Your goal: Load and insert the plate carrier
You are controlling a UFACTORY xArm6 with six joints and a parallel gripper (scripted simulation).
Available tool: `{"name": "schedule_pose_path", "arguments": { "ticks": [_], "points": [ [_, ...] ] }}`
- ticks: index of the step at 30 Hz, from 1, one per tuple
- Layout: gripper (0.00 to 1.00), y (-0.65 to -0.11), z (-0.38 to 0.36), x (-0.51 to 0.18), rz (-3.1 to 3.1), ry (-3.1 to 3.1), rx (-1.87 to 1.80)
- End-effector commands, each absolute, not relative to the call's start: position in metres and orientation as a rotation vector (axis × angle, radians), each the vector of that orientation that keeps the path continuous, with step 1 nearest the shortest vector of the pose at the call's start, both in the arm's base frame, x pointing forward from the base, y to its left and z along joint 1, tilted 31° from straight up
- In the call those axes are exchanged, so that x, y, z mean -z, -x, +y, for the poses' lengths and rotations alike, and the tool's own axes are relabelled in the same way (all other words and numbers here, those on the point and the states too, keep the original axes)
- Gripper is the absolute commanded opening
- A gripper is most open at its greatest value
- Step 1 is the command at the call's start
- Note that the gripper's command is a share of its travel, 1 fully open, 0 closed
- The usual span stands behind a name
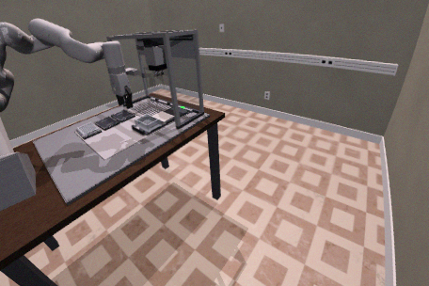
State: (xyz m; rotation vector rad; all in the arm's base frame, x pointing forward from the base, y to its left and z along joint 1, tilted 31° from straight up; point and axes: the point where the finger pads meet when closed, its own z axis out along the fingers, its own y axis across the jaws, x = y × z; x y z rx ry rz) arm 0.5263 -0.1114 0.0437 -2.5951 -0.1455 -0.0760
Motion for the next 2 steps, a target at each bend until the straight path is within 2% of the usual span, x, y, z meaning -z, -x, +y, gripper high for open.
{"name": "schedule_pose_path", "arguments": {
  "ticks": [1, 2],
  "points": [
    [0.82, -0.5275, -0.1126, -0.0454, -0.145, 2.597, 0.082],
    [0.82, -0.5275, -0.1126, -0.0454, -0.145, 2.597, 0.082]
  ]
}}
